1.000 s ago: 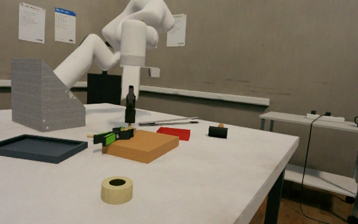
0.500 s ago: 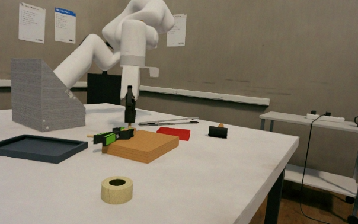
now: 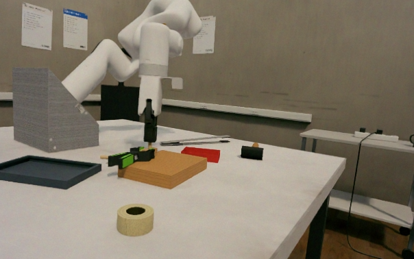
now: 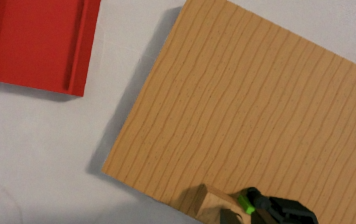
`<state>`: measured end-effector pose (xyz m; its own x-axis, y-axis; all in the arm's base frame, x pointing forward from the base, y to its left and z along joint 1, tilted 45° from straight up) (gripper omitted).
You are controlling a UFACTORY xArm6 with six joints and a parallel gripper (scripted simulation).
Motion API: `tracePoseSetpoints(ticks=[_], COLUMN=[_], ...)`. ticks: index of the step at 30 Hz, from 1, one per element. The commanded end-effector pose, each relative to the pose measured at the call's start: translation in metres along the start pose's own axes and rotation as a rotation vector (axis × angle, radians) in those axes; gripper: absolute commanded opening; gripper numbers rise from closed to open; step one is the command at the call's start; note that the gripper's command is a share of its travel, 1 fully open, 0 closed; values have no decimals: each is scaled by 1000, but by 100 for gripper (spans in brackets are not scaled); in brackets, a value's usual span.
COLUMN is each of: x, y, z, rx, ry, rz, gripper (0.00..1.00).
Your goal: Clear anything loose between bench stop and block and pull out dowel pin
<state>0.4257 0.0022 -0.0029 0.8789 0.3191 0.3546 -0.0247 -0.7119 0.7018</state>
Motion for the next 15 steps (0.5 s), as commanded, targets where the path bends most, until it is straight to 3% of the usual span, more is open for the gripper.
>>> tracePoseSetpoints(ticks=[1, 15], x=[1, 1], y=[1, 1], z=[1, 1], rx=[-2, -2], ry=[-13, -67], rz=[2, 2], gripper=[0, 0])
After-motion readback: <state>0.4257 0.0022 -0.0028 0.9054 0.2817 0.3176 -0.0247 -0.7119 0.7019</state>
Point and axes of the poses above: the point where the finger pads meet when closed, its own y axis back along the fingers, its own z axis across the jaws, x = y × z, the point moved 4 cm from there along y, back along the fingers, and after that the axes turned 6 degrees about -y, right-handed, at the moved point
